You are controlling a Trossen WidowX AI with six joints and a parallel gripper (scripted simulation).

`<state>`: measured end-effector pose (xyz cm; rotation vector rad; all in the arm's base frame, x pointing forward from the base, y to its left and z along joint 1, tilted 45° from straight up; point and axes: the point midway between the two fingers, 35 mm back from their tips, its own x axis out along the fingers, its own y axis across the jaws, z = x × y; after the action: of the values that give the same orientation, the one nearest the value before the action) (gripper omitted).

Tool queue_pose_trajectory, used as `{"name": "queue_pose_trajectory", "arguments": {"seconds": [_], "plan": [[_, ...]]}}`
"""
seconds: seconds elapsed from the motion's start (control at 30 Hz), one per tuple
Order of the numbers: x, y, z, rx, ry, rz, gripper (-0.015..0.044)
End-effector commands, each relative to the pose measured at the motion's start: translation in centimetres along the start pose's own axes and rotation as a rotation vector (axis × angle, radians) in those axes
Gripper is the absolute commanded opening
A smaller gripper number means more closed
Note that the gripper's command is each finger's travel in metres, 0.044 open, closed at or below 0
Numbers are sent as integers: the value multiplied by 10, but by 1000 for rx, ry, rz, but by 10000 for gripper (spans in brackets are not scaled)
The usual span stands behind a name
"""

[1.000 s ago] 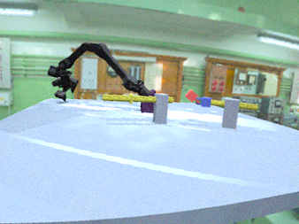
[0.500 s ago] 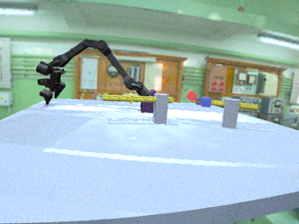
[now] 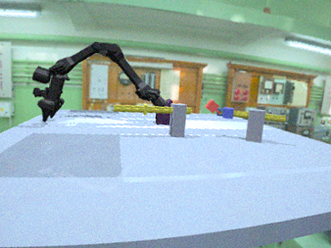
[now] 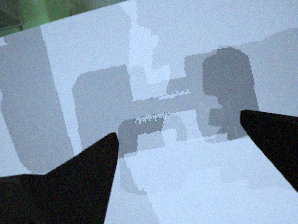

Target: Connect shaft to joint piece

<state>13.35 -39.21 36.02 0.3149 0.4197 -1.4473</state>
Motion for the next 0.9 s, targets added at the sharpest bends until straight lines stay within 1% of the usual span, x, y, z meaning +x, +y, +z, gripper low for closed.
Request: {"name": "queue_pose_trajectory", "arguments": {"seconds": [0.0, 0.13, 0.3, 0.47, 0.67, 0.87], "plan": [[0, 46, -23, -50, 65, 90, 440], [-10, 94, -45, -109, 120, 183, 440], [-19, 112, -62, -199, 151, 243, 440], [-26, 141, -84, -249, 206, 294, 440], [-49, 202, -138, -346, 331, 378, 440], [-87, 255, -203, -482, 451, 436, 440]]}}
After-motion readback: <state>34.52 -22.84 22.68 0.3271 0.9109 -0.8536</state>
